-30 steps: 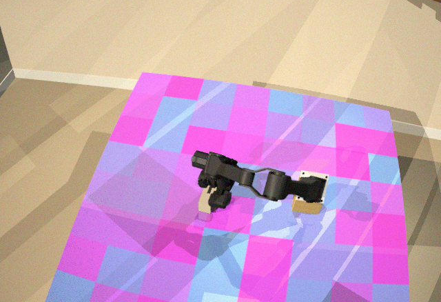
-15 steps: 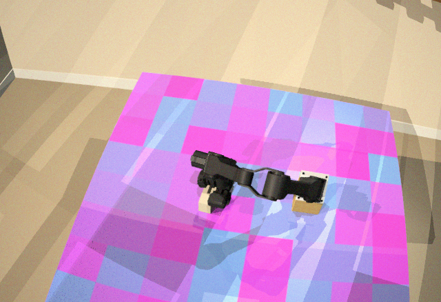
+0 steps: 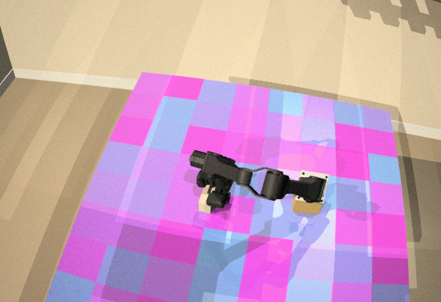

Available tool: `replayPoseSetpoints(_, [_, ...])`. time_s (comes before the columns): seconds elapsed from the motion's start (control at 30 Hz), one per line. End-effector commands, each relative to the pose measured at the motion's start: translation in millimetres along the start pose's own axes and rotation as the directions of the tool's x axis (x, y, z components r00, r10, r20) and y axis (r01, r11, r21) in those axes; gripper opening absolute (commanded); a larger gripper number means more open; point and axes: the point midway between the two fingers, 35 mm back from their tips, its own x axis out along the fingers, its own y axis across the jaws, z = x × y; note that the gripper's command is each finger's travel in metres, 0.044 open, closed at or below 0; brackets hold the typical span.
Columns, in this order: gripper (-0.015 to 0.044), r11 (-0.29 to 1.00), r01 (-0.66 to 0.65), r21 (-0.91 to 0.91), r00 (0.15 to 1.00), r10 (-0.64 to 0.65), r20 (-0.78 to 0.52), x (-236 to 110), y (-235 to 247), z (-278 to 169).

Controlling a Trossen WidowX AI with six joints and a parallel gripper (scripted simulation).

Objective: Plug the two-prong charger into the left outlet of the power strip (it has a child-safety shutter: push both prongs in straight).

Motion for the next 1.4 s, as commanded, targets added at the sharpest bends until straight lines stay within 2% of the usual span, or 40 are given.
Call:
replayPoseSetpoints(0.0, [0.0, 1.0, 0.004, -0.022, 1.0, -0.003, 0.025, -0.8, 1.3, 11.4])
replayPoseSetpoints(1.37, [0.0, 1.0, 0.004, -0.022, 1.0, -0.003, 0.025, -1.8, 1.5, 9.4])
